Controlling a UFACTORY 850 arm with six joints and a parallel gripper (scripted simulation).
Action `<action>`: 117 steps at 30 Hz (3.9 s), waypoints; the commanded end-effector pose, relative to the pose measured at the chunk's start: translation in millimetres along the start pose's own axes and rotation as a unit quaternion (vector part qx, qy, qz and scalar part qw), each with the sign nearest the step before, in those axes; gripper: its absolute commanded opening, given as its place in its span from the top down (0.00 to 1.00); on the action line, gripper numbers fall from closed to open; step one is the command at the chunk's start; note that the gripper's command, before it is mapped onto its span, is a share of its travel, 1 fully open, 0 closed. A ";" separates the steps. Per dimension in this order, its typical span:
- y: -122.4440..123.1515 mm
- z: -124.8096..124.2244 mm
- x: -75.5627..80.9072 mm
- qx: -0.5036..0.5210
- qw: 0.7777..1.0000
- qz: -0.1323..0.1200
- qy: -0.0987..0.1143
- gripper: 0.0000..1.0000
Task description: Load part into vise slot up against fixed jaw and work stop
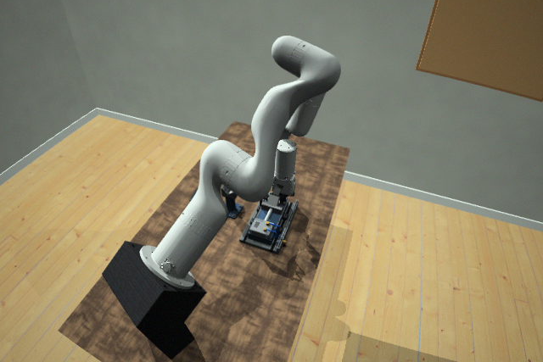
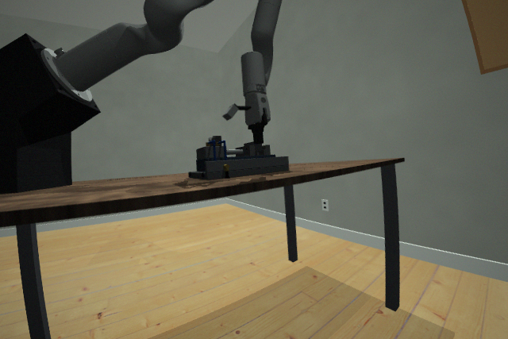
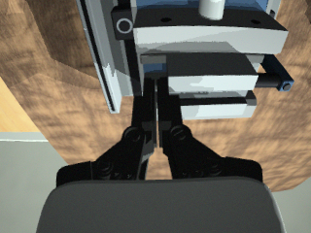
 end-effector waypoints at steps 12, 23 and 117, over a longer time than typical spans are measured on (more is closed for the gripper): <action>0.1 -19.4 0.2 0.000 1.000 0.000 0.002 1.00; 0.1 -28.1 0.2 0.000 1.000 0.000 0.002 1.00; 0.1 -28.3 62.2 0.000 1.000 0.000 0.002 1.00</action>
Point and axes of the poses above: the point where the finger pads meet when closed, its own x axis back along the fingers, its own z axis across the jaws, y = z × x, the point moved 6 cm from there along x, back along the fingers
